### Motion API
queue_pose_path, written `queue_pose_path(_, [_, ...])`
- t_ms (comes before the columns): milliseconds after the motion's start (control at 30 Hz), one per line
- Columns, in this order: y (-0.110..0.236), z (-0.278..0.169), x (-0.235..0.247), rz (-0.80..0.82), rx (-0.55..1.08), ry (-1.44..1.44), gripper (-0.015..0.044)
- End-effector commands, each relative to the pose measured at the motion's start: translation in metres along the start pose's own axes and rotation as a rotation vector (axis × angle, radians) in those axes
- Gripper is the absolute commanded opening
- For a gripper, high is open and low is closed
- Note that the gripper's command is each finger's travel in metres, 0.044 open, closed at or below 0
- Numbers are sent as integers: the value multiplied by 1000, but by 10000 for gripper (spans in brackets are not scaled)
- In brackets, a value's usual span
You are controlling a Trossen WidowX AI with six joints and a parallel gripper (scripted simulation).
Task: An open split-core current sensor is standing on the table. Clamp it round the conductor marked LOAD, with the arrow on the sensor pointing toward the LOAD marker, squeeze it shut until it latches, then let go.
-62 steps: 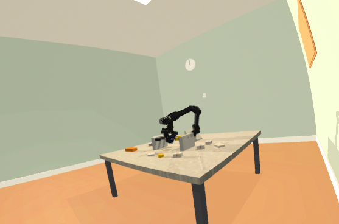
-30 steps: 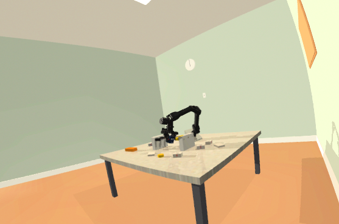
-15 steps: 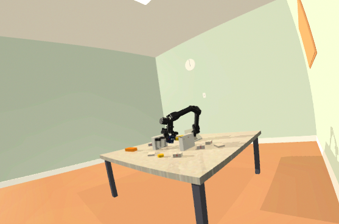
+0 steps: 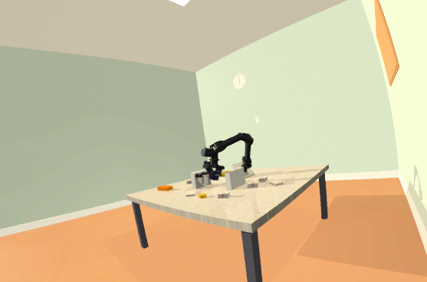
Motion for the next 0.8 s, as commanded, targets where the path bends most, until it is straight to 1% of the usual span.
queue_pose_path(0, [0,0,0,0,2,0,341])
queue_pose_path(133, [2,-1,2,-17,-1,1,440])
queue_pose_path(300, [20,-7,12,-149,-7,10,440])
queue_pose_path(767, [2,-8,10,-159,-6,11,440])
Point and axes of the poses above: the point midway between the two fingers, 35 mm back from their tips, its own y axis back along the fingers, its own x axis across the jaws, z = x × y, the point moved 9 cm from there along y, back along the fingers, and after that the axes turned 9 degrees about -y, right-handed, at the moved point
